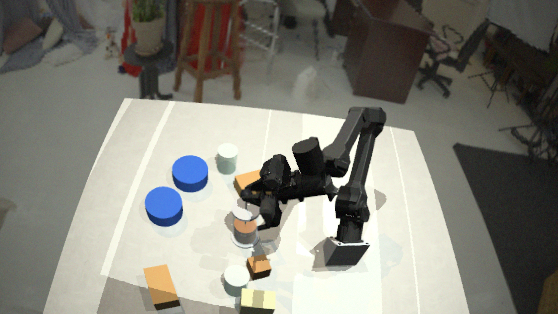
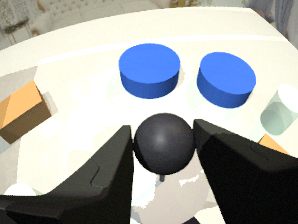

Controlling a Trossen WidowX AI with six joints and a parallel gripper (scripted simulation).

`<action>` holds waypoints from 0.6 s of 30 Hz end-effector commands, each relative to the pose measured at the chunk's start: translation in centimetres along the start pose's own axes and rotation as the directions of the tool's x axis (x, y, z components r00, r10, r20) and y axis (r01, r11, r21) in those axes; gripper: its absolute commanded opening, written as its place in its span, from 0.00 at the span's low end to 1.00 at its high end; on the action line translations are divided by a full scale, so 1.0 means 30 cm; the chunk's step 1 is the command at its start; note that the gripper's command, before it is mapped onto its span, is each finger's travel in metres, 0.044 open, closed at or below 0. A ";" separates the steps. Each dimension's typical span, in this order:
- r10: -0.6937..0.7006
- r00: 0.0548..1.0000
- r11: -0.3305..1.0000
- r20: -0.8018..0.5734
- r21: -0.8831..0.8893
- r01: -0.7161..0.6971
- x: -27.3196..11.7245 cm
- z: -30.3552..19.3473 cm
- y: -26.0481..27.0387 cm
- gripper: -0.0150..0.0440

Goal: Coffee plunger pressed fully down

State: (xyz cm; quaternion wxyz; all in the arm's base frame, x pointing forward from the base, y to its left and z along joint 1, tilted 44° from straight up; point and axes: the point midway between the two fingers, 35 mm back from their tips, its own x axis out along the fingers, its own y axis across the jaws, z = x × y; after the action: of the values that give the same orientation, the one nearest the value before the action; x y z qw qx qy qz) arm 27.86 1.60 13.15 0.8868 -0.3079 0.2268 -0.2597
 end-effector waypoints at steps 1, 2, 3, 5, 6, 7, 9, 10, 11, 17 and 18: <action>0.016 1.000 1.000 -0.010 -0.009 -0.016 0.019 -0.048 0.008 0.46; 0.015 1.000 1.000 -0.009 -0.009 -0.015 0.022 -0.052 0.007 0.46; 0.014 1.000 1.000 -0.008 -0.009 -0.015 0.025 -0.056 0.007 0.46; 0.013 1.000 1.000 -0.005 -0.010 -0.013 0.031 -0.064 0.005 0.46; 0.012 1.000 1.000 -0.004 -0.010 -0.012 0.035 -0.068 0.003 0.46; 0.012 1.000 1.000 -0.003 -0.011 -0.012 0.038 -0.072 0.002 0.46; 0.010 1.000 1.000 0.000 -0.012 -0.010 0.044 -0.079 -0.001 0.46; 0.009 1.000 1.000 0.002 -0.012 -0.009 0.048 -0.082 -0.003 0.46; 0.008 1.000 1.000 0.003 -0.012 -0.008 0.052 -0.084 -0.005 0.46; 0.007 1.000 1.000 0.005 -0.013 -0.006 0.060 -0.079 -0.010 0.46; 0.006 1.000 1.000 0.005 -0.013 -0.006 0.061 -0.078 -0.010 0.46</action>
State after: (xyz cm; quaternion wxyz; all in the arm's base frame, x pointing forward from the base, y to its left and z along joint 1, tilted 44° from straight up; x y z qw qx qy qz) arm 27.99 -0.18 11.87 0.8925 -0.3039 0.2170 -0.2531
